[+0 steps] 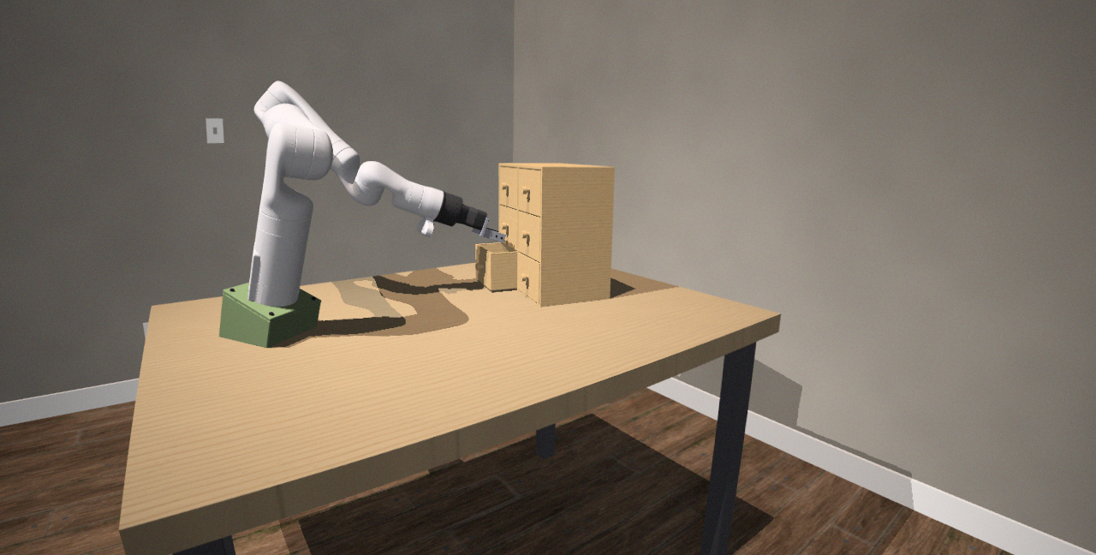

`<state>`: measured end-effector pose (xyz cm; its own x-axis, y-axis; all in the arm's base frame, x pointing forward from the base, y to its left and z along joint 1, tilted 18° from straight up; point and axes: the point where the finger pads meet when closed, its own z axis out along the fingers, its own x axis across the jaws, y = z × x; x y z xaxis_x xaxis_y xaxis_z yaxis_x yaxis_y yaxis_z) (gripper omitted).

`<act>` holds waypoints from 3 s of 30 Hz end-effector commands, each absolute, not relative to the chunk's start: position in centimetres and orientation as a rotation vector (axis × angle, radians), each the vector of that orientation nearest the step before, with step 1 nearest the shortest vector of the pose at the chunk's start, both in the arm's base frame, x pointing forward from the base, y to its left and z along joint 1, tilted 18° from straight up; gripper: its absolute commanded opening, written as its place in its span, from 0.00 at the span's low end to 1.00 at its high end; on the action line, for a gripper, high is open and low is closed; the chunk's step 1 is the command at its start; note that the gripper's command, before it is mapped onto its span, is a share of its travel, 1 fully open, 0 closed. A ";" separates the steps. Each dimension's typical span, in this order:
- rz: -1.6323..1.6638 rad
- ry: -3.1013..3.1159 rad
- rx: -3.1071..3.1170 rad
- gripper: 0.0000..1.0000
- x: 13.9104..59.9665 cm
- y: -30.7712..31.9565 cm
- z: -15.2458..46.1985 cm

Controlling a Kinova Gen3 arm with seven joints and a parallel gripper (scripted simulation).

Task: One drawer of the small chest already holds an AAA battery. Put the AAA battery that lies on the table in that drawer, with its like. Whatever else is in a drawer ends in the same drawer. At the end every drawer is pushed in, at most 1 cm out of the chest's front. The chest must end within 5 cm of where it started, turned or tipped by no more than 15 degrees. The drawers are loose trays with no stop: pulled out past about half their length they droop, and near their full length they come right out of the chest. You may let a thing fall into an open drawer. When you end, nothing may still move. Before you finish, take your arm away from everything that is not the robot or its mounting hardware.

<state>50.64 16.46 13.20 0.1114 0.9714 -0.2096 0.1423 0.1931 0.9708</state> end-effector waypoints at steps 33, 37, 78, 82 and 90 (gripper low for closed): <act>0.904 1.298 1.207 1.00 47.1 16.8 12.7; 0.904 1.298 1.207 1.00 45.7 16.9 12.5; 0.904 1.298 1.207 1.00 36.6 17.6 11.0; 0.904 1.298 1.207 1.00 36.5 17.6 11.0; 0.903 1.298 1.207 1.00 36.5 17.6 11.0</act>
